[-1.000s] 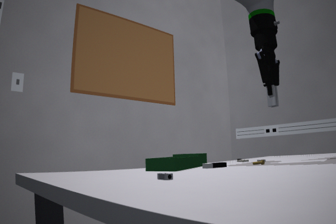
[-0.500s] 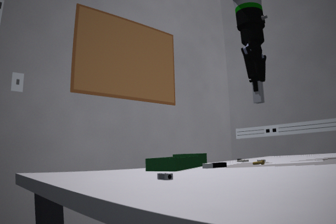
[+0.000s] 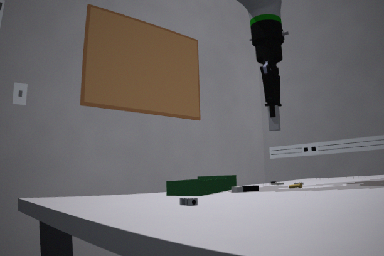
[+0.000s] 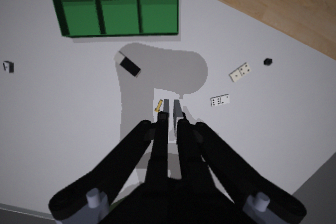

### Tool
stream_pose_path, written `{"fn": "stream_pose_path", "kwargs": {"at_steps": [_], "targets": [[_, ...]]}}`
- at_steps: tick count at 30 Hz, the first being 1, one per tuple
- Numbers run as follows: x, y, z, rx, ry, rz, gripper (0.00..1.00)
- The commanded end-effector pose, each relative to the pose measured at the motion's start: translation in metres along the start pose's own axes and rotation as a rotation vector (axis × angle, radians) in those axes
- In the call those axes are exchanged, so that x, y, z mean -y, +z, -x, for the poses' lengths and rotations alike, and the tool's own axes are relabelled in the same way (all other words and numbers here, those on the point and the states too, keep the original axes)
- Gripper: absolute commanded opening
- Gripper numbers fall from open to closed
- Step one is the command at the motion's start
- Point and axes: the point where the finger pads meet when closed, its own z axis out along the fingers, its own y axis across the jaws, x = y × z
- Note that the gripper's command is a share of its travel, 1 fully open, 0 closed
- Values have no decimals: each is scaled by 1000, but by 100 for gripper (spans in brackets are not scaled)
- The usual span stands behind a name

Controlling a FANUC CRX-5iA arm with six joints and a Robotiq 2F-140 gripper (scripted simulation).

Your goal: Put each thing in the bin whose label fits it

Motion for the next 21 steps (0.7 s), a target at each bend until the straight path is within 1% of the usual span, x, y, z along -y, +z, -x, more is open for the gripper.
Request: {"fn": "stream_pose_path", "kwargs": {"at_steps": [1, 14, 16, 21], "targets": [[2, 12, -21, 6, -19, -12, 15], [19, 63, -115, 6, -19, -12, 15], [19, 63, -115, 6, -19, -12, 15], [25, 82, -152, 6, -19, -12, 15]]}}
